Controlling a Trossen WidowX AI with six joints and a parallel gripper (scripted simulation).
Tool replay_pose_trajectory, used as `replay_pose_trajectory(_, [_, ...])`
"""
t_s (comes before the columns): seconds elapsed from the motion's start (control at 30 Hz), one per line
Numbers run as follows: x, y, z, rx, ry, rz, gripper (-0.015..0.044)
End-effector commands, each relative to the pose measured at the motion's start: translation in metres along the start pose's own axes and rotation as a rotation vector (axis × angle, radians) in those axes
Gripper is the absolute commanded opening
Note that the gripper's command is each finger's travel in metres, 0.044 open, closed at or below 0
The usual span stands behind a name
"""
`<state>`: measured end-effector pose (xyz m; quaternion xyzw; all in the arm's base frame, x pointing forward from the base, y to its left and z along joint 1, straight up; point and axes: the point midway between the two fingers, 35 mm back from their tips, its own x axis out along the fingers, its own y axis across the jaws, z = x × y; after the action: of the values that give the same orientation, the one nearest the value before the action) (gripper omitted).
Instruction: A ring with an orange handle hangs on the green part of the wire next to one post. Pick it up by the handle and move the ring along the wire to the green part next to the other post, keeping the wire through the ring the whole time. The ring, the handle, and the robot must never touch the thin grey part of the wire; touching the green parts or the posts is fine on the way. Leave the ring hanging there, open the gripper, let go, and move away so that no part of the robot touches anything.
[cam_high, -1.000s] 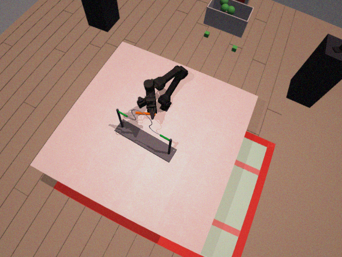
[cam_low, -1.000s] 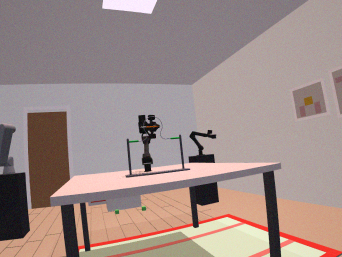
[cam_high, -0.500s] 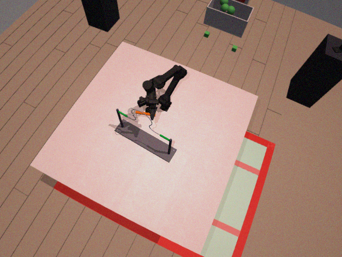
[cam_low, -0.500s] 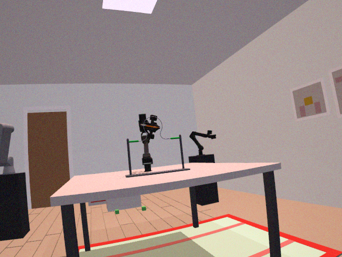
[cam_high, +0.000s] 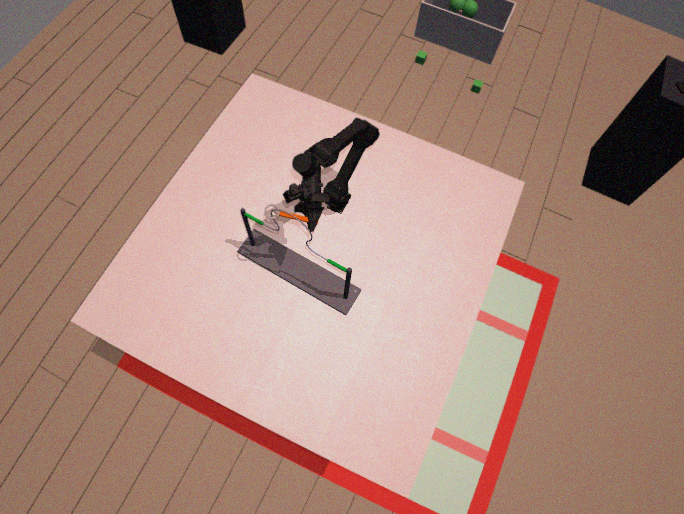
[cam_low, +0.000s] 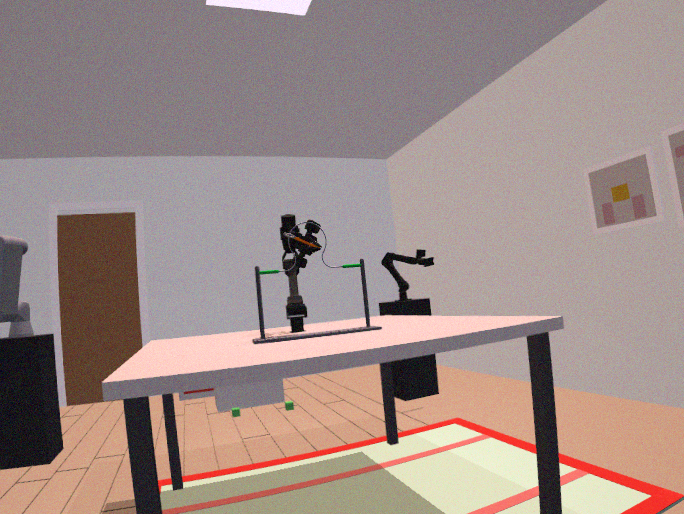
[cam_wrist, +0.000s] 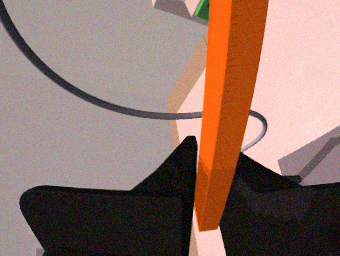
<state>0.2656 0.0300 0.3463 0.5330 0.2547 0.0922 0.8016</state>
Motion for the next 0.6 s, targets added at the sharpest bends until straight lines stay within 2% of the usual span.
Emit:
replay_pose_trajectory(0.0, [0.0002, -0.0014, 0.0005, -0.038, -0.006, -0.027, -0.0150])
replay_pose_trajectory(0.57, [0.0005, -0.0110, 0.0016, -0.239, -0.034, -0.171, -0.0150])
